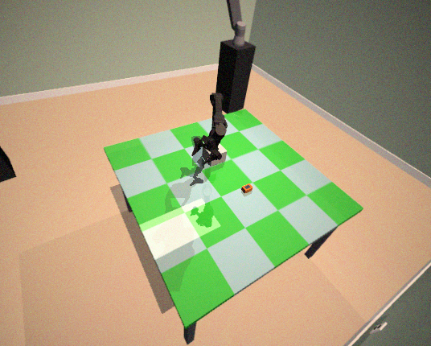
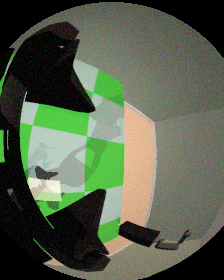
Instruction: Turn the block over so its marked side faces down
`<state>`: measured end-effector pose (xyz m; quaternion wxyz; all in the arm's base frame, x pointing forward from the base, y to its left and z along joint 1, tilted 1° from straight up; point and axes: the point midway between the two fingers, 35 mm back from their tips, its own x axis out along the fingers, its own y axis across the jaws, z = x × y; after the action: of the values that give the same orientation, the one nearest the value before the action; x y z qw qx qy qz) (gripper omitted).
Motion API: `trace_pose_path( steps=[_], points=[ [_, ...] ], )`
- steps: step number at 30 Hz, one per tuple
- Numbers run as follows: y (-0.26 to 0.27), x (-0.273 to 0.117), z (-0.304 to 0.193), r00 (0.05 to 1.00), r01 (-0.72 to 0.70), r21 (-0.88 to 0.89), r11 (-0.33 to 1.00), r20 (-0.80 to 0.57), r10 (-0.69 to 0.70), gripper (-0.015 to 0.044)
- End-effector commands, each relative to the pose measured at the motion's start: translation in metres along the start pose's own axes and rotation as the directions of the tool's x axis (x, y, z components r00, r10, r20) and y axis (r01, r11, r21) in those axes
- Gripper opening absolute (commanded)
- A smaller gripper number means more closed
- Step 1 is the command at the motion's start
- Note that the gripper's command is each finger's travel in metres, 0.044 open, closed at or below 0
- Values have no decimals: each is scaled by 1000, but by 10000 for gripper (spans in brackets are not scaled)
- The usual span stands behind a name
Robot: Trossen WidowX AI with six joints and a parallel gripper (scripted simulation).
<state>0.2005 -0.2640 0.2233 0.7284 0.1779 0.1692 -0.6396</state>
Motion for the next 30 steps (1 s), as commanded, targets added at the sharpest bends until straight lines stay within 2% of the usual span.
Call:
trace_pose_path(
  steps=[1,8,12,16,20,26,30],
  points=[
    [60,-3,-40,973,-174,-210,962,-188,135,440],
    [143,-32,-128,826,-482,-453,750,-521,216,440],
    [178,-60,-186,700,-646,-513,565,-693,171,440],
    [199,-95,-245,567,-779,-506,371,-821,70,440],
    [200,-121,-284,480,-847,-469,251,-877,-20,440],
    [199,-121,-289,476,-849,-467,246,-879,-25,440],
    [196,-106,-317,476,-849,-467,246,-879,-25,440]
  ],
)
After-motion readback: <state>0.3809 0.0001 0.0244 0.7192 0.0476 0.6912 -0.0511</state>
